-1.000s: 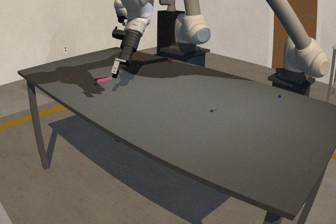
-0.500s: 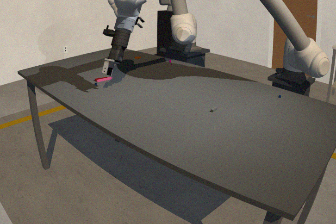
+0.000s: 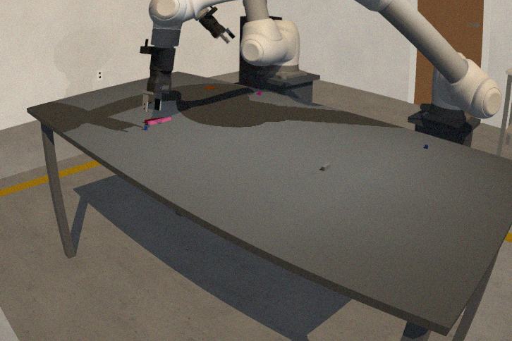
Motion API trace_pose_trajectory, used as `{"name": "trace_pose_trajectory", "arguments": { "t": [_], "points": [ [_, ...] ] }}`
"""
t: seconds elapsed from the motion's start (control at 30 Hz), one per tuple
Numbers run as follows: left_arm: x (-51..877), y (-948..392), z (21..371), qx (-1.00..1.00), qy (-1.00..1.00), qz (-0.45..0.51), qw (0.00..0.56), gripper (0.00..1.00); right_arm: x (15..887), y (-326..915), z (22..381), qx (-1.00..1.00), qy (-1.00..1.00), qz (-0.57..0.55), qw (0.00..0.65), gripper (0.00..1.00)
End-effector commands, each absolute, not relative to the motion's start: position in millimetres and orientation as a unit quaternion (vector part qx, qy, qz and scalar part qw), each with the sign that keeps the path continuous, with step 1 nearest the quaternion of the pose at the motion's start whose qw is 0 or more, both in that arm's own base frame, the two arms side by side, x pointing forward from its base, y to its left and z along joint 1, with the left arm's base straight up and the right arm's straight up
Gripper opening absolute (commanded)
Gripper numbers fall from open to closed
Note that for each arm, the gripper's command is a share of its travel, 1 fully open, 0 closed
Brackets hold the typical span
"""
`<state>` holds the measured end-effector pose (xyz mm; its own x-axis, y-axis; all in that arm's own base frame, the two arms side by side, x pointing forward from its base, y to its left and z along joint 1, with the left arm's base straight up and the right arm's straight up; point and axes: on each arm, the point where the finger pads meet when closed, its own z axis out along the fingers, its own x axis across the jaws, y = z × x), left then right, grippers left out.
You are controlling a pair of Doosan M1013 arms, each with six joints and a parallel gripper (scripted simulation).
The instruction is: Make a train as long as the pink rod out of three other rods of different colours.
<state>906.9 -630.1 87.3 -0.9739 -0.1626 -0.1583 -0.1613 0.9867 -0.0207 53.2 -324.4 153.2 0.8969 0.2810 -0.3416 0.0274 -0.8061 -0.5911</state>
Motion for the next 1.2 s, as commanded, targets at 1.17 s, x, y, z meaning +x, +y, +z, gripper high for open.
{"name": "trace_pose_trajectory", "arguments": {
  "t": [1.17],
  "points": [
    [899.3,-677.8,81.5,0.001,1.0,-0.001,0.001,1.0,42.3,-322.1,158.8,-0.923,-0.038,-0.005,0.383,1.0]
  ]
}}
